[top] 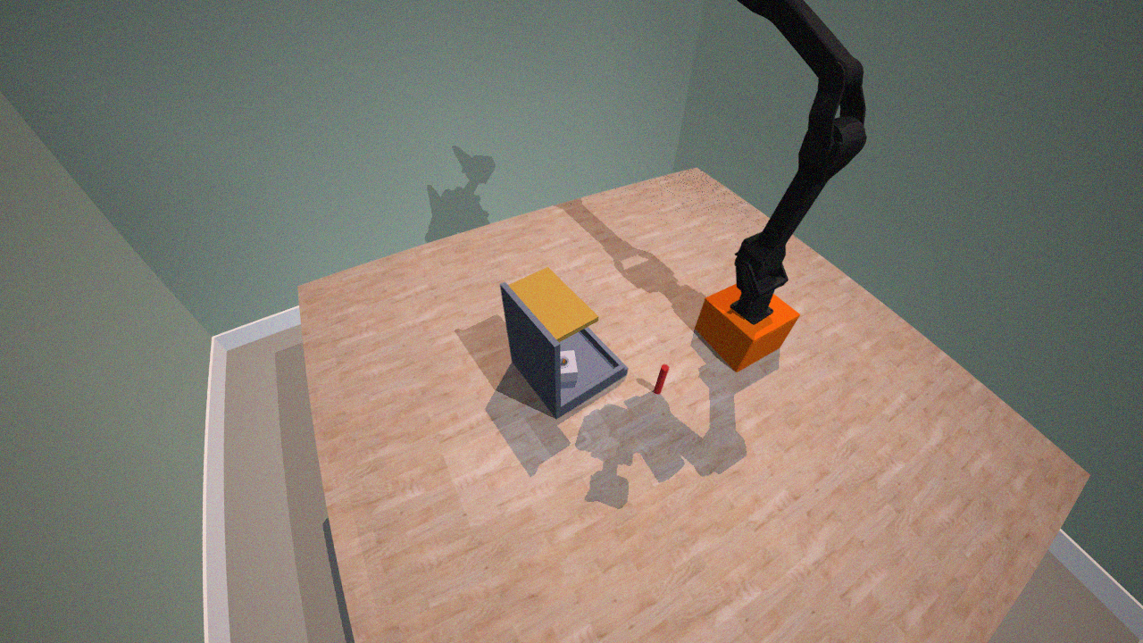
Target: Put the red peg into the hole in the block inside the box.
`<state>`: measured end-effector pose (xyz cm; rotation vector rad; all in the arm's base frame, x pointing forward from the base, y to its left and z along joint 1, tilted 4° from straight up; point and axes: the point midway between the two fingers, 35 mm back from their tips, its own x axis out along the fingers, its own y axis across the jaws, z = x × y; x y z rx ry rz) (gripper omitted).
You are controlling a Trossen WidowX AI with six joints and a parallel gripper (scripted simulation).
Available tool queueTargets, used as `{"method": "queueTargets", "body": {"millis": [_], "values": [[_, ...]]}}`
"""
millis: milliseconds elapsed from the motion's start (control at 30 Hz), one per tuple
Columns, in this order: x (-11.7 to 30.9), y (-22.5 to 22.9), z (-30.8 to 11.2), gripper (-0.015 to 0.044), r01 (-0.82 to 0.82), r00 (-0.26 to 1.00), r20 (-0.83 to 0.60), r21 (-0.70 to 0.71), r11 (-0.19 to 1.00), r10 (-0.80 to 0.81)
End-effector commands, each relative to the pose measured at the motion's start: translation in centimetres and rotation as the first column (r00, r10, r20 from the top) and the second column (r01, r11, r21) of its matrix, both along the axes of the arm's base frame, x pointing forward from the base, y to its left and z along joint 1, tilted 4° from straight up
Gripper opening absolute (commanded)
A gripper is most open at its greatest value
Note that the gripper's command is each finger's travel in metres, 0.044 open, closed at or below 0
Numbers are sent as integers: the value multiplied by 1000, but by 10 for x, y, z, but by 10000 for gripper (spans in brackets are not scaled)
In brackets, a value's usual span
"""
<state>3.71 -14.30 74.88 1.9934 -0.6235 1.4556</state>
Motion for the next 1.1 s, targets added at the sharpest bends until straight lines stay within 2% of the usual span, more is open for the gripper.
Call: {"method": "queueTargets", "body": {"millis": [0, 33, 300, 633, 800, 1067], "values": [[0, 0, 0, 426, -6, 1000, 0, 4, 1000, 6], [1, -2, 0, 440, -25, 1000, 2, 15, 1000, 25], [11, -19, -7, 440, -315, 949, 53, 184, 931, 311], [28, -39, -19, 440, -632, 772, 199, 351, 691, 604], [47, -31, -21, 440, -688, 711, 169, 369, 625, 682], [62, -35, -30, 440, -796, 562, 260, 429, 428, 785]]}}
